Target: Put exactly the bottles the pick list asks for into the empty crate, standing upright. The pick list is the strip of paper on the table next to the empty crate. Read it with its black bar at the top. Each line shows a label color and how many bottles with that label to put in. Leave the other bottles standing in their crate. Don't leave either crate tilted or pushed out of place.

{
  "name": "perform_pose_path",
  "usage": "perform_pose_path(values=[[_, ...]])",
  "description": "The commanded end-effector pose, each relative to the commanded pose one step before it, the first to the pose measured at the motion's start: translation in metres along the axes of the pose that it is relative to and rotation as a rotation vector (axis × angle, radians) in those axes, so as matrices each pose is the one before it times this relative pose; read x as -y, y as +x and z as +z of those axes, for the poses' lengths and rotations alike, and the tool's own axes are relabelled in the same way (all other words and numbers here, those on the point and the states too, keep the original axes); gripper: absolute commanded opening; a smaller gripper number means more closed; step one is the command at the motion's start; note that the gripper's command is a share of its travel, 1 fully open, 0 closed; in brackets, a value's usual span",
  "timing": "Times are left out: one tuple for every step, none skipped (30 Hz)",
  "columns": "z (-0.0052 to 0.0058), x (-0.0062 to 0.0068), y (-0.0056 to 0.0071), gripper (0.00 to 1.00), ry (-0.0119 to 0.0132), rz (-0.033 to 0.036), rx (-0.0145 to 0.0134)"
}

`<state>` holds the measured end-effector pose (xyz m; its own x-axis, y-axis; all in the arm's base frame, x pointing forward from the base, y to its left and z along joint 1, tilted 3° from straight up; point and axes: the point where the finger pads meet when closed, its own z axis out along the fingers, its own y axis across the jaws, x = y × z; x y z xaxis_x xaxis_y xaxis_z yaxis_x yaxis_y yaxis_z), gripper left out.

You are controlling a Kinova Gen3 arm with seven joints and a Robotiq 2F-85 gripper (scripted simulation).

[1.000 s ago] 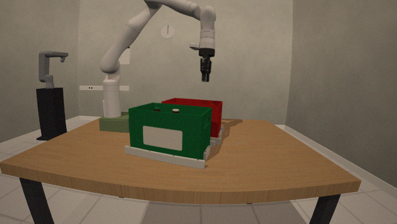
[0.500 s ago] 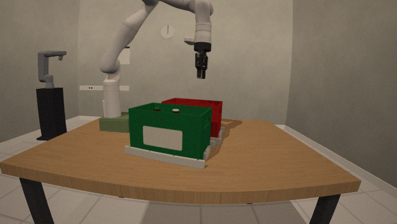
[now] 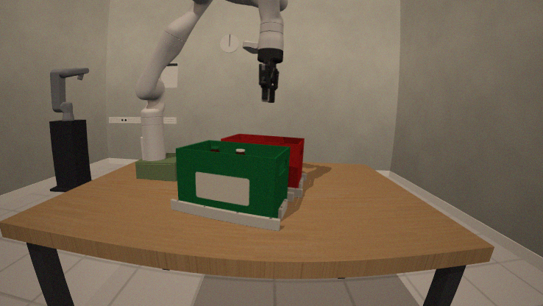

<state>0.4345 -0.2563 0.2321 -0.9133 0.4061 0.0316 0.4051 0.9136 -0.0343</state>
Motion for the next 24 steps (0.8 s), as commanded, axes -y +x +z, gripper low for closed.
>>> perform_pose_path(values=[[-0.00456, 0.01651, 0.00107, 0.67, -0.00054, -0.00041, 0.00183], [-0.00107, 0.00486, 0.00046, 0.67, 0.00002, 0.0, 0.0], [-0.00107, 0.00486, 0.00046, 0.67, 0.00002, 0.0, 0.0], [-0.00107, 0.00486, 0.00046, 0.67, 0.00002, 0.0, 0.0], [-0.00107, 0.00486, 0.00046, 0.67, 0.00002, 0.0, 0.0], [0.0, 0.0, 0.0, 0.67, 0.0, 0.0, 0.0], [0.0, 0.0, 0.0, 0.67, 0.0, 0.0, 0.0], [-0.00108, 0.00487, 0.00044, 0.67, 0.00001, 0.0, -0.00001], [-0.00107, 0.00486, 0.00047, 0.67, 0.00002, 0.0, 0.0], [-0.00107, 0.00486, 0.00047, 0.67, 0.00002, 0.0, 0.0], [-0.00107, 0.00486, 0.00047, 0.67, 0.00002, 0.0, 0.0], [-0.00107, 0.00486, 0.00047, 0.67, 0.00002, 0.0, 0.0], [-0.00107, 0.00486, 0.00046, 0.67, 0.00002, 0.0, 0.0], [-0.00107, 0.00486, 0.00046, 0.67, 0.00002, 0.0, 0.0], [-0.00107, 0.00486, 0.00046, 0.67, 0.00002, 0.0, 0.0], [-0.00051, 0.0023, 0.00021, 0.67, 0.00001, 0.0, 0.0], [-0.00001, 0.00001, -0.00001, 0.67, 0.0, 0.0, 0.0], [-0.00001, 0.0, -0.00001, 0.67, 0.0, 0.0, 0.0], [0.00003, -0.00005, 0.00004, 0.67, 0.00002, 0.00001, 0.00002], [-0.00002, 0.00003, -0.00003, 0.67, -0.00001, -0.00001, -0.00001], [-0.00001, 0.00001, -0.00001, 0.67, 0.0, 0.0, 0.0], [0.0, 0.0, -0.00001, 0.67, 0.0, 0.0, 0.0], [0.0, 0.0, 0.0, 0.67, 0.0, 0.0, 0.0], [0.0, 0.0, 0.0, 0.67, 0.0, 0.0, 0.0]])
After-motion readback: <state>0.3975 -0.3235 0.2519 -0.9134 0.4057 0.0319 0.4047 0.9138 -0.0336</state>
